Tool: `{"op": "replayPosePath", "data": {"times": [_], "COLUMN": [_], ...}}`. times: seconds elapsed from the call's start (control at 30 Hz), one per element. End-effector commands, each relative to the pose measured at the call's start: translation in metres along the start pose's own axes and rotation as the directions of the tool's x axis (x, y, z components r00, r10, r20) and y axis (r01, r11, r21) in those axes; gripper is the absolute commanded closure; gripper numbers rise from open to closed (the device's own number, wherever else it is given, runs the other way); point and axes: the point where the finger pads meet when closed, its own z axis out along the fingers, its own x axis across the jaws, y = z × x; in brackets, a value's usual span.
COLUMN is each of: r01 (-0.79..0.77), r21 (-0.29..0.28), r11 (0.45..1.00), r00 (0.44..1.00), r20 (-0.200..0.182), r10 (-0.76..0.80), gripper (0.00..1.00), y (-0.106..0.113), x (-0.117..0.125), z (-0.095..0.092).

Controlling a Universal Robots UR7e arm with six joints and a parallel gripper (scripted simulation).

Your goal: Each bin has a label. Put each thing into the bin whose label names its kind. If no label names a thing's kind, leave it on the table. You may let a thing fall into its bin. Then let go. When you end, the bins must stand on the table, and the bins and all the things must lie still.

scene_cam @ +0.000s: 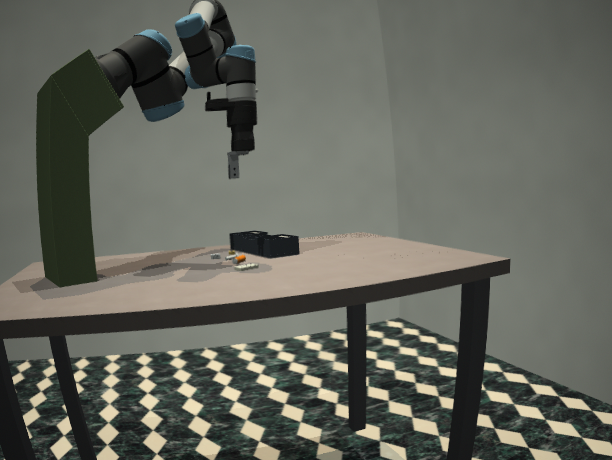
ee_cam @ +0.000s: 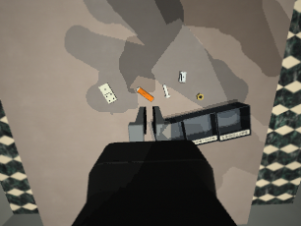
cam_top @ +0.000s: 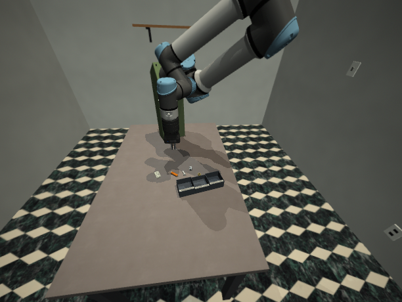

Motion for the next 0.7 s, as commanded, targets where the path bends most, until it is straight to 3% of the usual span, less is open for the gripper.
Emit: {"op": "replayPosePath", "data": {"times": [0.0, 0.17, 0.27, 0.47, 0.6, 0.67], "r01": [0.0, 0.0, -0.15, -0.306, -0.4, -0.4], "r21": [-0.001, -0.001, -0.001, 0.007, 0.024, 0.024], "r11": [1.0, 1.0, 0.989, 0.952, 0.916, 0.916], "r00": [1.0, 1.0, 0.989, 0.952, 0.915, 0.915], "r20": [0.001, 0.001, 0.0, -0.02, -0.042, -0.042], "r10": [0.0, 0.0, 0.15, 0.306, 0.401, 0.401], "gripper": [0.69, 0.69, 0.69, 0.69, 0.69, 0.69], "y": [-0.001, -0.001, 0.016, 0.049, 0.066, 0.066], "x": [0.0, 0.0, 0.008, 0.023, 0.032, 0.032], "z": [-0.001, -0.001, 0.017, 0.051, 0.068, 0.068]}}
